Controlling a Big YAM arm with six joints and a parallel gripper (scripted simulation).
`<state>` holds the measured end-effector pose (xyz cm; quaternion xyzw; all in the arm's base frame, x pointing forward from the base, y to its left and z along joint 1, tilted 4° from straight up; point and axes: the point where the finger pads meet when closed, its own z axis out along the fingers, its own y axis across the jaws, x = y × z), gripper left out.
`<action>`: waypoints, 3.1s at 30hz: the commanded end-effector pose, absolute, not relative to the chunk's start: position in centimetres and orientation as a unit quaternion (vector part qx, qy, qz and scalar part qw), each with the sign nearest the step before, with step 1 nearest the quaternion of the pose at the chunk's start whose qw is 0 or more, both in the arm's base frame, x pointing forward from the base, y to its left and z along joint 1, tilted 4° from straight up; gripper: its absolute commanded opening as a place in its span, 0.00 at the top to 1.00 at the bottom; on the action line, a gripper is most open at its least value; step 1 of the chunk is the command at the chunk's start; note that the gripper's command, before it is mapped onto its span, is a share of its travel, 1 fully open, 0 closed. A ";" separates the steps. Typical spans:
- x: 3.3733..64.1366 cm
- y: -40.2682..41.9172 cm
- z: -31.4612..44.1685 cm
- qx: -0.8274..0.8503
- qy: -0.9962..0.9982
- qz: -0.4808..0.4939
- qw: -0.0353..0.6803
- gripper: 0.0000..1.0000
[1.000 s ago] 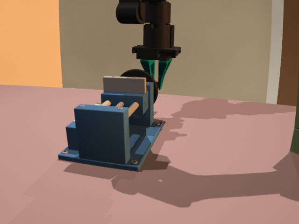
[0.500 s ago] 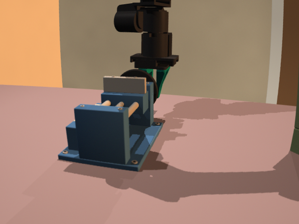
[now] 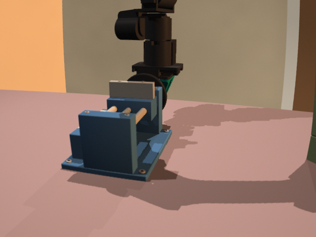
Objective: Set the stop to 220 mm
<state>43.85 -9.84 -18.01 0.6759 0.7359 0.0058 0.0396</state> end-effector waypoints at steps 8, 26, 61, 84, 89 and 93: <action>46.5 -9.7 -18.7 0.677 0.734 0.003 0.043 0.94; 48.7 -9.4 -18.4 0.677 0.735 0.006 0.046 0.94; 51.5 -9.2 -16.9 0.677 0.734 0.011 0.052 0.94; 53.2 -9.3 -13.9 0.676 0.733 0.023 0.069 0.94; 53.1 -9.1 -13.5 0.676 0.734 0.019 0.063 0.94; 53.6 -9.1 -12.8 0.676 0.734 0.019 0.063 0.94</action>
